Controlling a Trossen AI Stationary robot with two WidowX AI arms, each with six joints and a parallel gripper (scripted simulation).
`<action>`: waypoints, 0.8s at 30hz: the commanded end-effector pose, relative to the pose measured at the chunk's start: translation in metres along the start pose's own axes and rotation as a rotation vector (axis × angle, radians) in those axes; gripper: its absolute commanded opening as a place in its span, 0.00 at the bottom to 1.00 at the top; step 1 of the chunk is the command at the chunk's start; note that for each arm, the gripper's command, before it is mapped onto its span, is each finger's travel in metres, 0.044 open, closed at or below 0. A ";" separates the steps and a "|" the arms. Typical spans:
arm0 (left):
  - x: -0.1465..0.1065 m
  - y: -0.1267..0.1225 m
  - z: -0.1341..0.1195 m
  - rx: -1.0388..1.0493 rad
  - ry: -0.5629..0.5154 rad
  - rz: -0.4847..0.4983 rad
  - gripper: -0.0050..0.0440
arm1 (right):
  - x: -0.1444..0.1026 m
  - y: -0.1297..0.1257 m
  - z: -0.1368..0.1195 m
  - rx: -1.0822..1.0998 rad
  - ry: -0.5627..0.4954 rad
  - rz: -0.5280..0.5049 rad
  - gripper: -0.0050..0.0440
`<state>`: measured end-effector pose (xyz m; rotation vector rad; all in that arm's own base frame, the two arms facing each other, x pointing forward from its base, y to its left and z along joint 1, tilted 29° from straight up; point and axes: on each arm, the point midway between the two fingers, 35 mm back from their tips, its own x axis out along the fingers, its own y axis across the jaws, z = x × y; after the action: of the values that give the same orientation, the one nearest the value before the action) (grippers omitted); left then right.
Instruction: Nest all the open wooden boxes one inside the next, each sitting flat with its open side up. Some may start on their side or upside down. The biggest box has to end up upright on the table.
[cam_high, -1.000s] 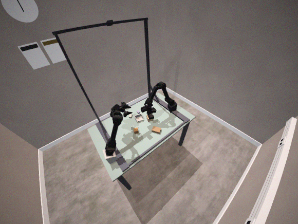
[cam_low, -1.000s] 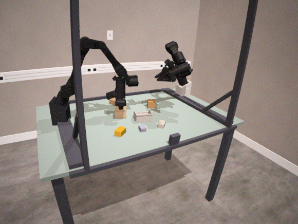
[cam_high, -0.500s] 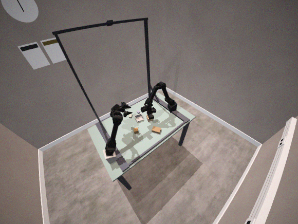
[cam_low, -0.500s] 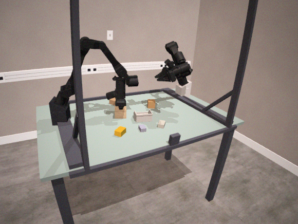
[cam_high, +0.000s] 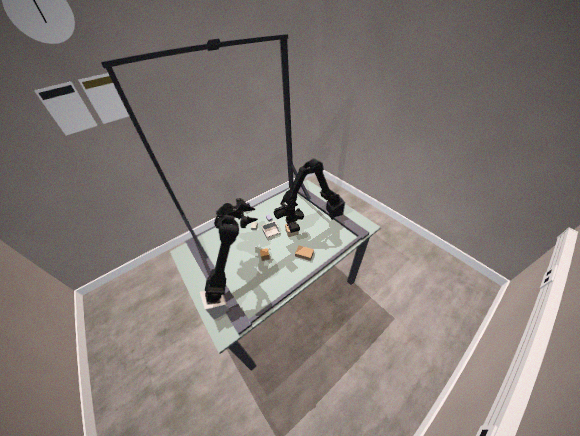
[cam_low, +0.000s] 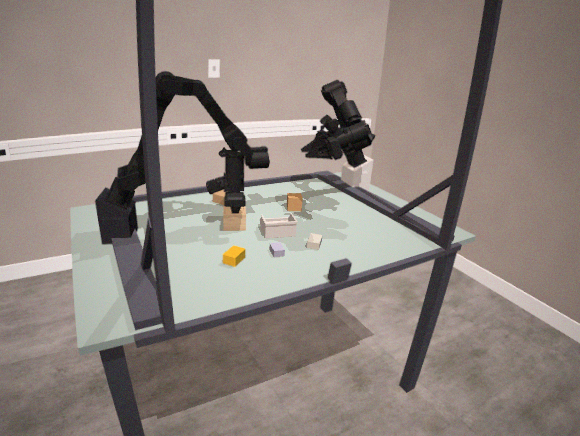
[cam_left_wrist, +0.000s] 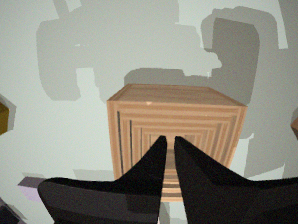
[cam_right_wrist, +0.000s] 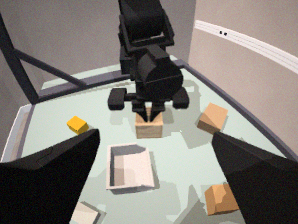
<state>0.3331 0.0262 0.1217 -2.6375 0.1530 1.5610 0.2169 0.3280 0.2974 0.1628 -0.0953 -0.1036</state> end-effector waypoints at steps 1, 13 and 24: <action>-0.006 0.000 -0.004 0.002 0.021 -0.005 0.12 | 0.000 0.001 0.007 0.023 -0.003 -0.001 0.92; -0.018 0.000 -0.010 0.233 0.042 -0.008 0.10 | 0.000 0.001 0.007 0.023 -0.003 -0.001 0.92; -0.037 0.001 -0.011 0.864 0.041 -0.014 0.10 | 0.000 0.001 0.007 0.023 -0.003 -0.001 0.92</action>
<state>0.3256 0.0253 0.1436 -2.0831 0.5747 1.1897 0.2169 0.3280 0.2974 0.1628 -0.0953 -0.1036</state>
